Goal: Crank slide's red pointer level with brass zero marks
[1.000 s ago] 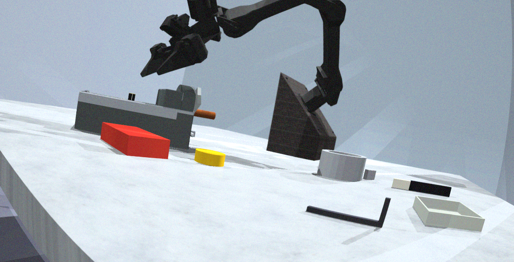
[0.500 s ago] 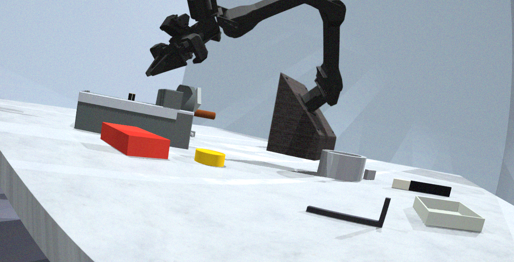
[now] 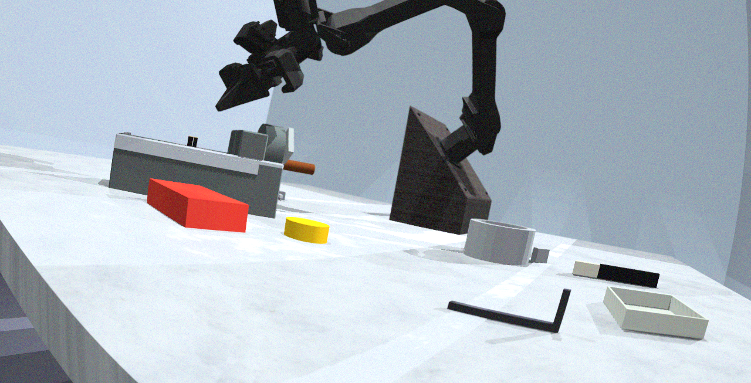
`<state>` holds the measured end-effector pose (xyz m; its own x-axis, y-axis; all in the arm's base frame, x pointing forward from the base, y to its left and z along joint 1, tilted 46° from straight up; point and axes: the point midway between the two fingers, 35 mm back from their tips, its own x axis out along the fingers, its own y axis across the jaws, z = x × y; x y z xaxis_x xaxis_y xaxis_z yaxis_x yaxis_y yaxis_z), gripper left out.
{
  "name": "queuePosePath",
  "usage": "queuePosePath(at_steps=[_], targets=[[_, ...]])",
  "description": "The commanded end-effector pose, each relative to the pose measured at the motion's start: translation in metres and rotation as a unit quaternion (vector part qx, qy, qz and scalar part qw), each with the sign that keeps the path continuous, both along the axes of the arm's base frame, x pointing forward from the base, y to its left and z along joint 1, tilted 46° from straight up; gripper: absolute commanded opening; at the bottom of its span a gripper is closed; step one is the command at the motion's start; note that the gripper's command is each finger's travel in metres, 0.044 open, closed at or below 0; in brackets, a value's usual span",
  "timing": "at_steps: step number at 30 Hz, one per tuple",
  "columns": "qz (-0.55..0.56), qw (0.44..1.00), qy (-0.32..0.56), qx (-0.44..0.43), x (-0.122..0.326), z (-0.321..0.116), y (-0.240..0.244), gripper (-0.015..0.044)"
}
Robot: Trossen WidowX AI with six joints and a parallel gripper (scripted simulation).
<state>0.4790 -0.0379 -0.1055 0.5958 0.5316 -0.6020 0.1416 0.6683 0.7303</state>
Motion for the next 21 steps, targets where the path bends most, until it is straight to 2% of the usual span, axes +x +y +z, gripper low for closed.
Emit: queuePosePath(at_steps=[1, 4, 21], targets=[[0.000, 1.000, 0.000, 0.000, 0.0000, 0.0000, 0.0000, 0.0000], [0.000, 1.000, 0.000, 0.000, 0.0000, 0.0000, 0.0000, 0.0000], [0.000, 1.000, 0.000, 0.000, 0.0000, 0.0000, 0.0000, 0.0440]])
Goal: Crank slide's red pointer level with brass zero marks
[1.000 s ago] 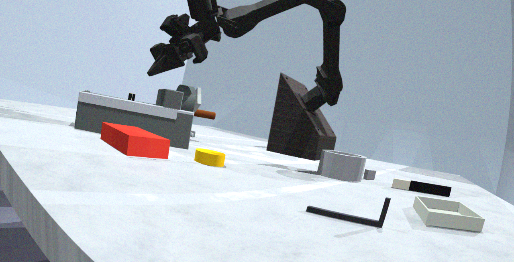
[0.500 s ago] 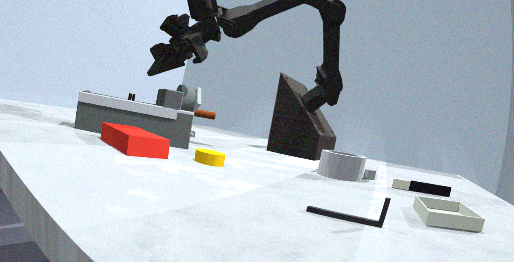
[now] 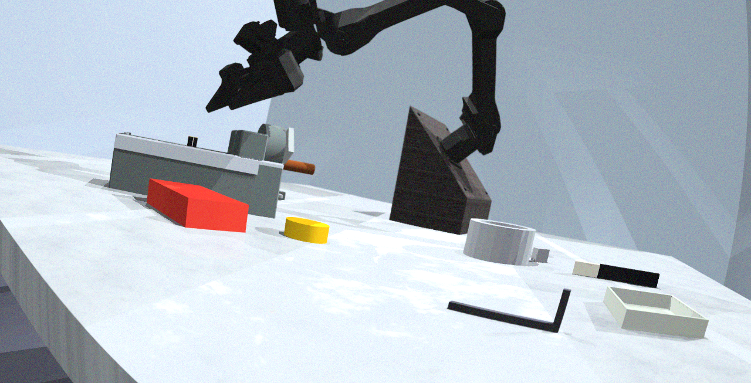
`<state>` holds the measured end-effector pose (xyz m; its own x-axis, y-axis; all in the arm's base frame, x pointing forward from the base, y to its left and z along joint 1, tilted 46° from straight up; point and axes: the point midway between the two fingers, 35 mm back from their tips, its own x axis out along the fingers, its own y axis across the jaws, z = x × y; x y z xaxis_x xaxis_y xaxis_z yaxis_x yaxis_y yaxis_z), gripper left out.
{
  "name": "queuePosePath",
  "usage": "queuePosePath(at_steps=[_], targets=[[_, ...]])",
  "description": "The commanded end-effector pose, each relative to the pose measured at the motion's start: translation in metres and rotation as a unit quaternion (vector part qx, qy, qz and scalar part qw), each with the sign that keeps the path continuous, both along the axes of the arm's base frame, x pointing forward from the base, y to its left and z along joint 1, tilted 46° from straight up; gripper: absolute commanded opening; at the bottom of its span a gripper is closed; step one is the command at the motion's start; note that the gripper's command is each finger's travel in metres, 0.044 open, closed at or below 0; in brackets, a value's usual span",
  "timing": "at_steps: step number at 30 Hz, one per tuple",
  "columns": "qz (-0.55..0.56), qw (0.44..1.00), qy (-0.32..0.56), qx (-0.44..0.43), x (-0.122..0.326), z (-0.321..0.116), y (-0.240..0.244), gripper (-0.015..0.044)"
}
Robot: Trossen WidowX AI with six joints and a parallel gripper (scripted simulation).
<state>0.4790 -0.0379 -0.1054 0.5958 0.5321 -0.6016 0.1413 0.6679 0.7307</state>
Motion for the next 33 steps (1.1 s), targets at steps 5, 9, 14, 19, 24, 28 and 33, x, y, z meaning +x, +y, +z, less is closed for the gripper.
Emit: queuePosePath(at_steps=[5, 9, 14, 19, 24, 28, 33], targets=[[0.000, 1.000, 0.000, 0.000, 0.0000, -0.0001, -0.0001, 0.0335], [0.000, 1.000, 0.000, 0.000, 0.0000, -0.0001, -0.0001, 0.0230], [0.000, 1.000, 0.000, 0.000, 0.0000, -0.0001, -0.0001, 0.0099], [0.000, 1.000, 0.000, 0.000, 0.0000, -0.0001, -0.0001, 0.0000], [0.000, 1.000, 0.000, 0.000, 0.0000, -0.0001, -0.0001, 0.0000], [0.000, 1.000, 0.000, 0.000, 0.0000, 0.0000, 0.0000, 0.0000], [0.000, 1.000, 0.000, 0.000, 0.0000, 0.0000, 0.0000, 0.0000]])
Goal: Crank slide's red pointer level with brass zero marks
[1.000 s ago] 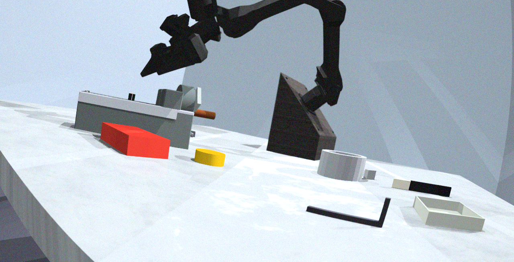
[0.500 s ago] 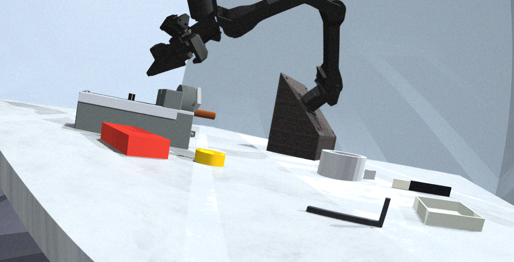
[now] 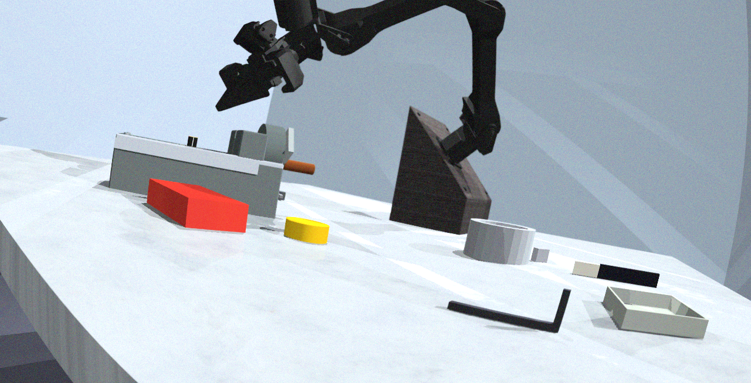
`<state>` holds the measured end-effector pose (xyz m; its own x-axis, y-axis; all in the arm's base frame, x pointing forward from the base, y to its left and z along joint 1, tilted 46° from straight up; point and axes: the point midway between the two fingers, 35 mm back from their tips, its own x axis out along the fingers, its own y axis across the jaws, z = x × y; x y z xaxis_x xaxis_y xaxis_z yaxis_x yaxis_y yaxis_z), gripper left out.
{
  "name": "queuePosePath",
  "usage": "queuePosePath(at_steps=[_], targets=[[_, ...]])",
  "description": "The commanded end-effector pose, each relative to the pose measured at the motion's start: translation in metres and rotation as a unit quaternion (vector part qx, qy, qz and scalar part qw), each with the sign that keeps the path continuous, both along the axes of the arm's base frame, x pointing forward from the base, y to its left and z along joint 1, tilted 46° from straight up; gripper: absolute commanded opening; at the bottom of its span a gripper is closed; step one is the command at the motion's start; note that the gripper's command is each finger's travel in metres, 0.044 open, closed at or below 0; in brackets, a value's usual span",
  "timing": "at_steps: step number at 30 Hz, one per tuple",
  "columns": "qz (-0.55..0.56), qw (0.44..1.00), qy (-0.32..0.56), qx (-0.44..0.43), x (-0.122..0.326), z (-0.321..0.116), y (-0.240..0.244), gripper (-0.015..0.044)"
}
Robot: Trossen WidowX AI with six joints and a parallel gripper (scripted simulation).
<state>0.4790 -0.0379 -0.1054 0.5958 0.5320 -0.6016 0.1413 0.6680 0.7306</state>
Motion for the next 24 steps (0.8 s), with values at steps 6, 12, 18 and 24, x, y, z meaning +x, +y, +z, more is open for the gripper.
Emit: queuePosePath(at_steps=[6, 12, 18, 24], targets=[[0.000, 1.000, 0.000, 0.000, 0.0000, 0.0000, 0.0000, 0.0105], [0.000, 1.000, 0.000, 0.000, 0.0000, 0.0000, 0.0000, 0.0263], [0.000, 1.000, 0.000, 0.000, 0.0000, 0.0000, 0.0000, 0.0420], [0.000, 1.000, 0.000, 0.000, 0.0000, 0.0000, 0.0000, 0.0335]])
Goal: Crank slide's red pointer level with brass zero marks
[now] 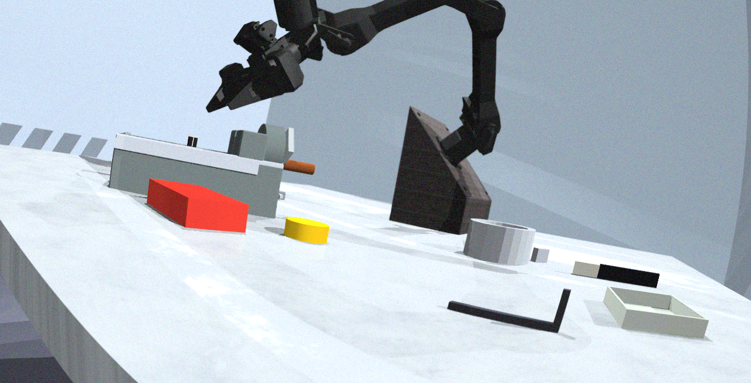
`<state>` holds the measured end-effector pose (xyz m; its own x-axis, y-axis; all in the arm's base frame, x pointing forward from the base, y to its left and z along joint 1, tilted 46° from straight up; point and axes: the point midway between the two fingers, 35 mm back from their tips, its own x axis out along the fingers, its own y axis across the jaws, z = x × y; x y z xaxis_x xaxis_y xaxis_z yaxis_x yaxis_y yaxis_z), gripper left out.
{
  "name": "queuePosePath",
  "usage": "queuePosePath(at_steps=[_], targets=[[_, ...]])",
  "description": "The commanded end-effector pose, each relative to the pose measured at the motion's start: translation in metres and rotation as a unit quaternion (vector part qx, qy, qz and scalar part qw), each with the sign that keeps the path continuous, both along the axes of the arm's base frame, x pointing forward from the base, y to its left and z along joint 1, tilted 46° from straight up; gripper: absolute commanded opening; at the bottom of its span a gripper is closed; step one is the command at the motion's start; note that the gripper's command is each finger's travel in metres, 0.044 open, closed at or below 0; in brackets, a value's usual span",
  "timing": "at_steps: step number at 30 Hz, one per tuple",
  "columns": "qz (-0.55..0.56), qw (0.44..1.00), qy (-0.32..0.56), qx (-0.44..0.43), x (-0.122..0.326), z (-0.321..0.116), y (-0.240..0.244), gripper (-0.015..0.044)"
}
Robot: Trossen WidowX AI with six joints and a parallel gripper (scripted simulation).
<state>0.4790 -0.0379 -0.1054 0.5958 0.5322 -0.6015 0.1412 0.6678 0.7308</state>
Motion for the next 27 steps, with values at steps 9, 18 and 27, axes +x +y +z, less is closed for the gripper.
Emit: queuePosePath(at_steps=[9, 18, 27], targets=[[0.000, 1.000, 0.000, 0.000, 0.0000, 0.0000, 0.0000, 0.0099], [0.000, 1.000, 0.000, 0.000, 0.0000, 0.0000, 0.0000, 0.0000], [0.000, 1.000, 0.000, 0.000, 0.0000, 0.0000, 0.0000, 0.0000]])
